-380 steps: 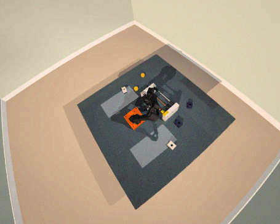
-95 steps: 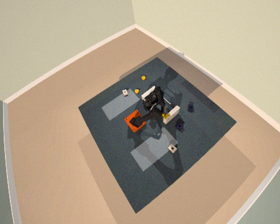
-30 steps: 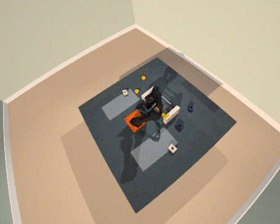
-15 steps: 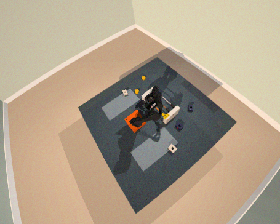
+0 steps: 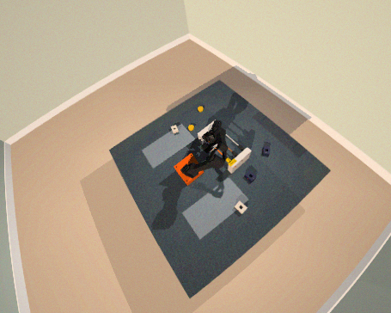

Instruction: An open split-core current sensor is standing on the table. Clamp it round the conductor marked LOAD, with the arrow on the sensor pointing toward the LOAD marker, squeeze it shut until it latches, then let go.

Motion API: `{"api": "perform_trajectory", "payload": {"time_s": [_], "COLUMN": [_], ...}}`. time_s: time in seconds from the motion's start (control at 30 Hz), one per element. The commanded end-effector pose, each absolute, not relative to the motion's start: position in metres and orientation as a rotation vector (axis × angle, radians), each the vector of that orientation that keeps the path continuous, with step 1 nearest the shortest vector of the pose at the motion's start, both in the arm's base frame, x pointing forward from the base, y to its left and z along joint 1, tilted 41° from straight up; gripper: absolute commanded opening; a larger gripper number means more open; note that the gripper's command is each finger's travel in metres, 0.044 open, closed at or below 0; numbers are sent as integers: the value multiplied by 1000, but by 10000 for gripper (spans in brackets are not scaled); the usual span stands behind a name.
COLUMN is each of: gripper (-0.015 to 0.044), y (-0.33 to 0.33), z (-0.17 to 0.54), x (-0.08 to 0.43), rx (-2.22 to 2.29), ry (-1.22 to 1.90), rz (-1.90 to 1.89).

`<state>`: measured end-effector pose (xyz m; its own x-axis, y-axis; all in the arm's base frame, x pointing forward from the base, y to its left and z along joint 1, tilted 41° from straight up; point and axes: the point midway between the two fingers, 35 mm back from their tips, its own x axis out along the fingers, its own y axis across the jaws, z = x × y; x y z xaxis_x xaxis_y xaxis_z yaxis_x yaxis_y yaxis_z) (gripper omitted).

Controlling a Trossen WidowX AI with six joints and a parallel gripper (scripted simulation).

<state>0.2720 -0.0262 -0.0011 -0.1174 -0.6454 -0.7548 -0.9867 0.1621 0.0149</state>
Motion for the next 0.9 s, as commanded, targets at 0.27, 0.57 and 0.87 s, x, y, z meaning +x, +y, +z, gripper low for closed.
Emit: {"api": "perform_trajectory", "payload": {"time_s": [0.27, 0.57, 0.87], "gripper": [30, 0, 0], "y": [-26, -25, -25], "z": [-1, 0, 0], "x": [272, 272, 273], "rx": [-1550, -1552, -1553], "ry": [1834, 1831, 1830], "rz": [720, 722, 722]}}
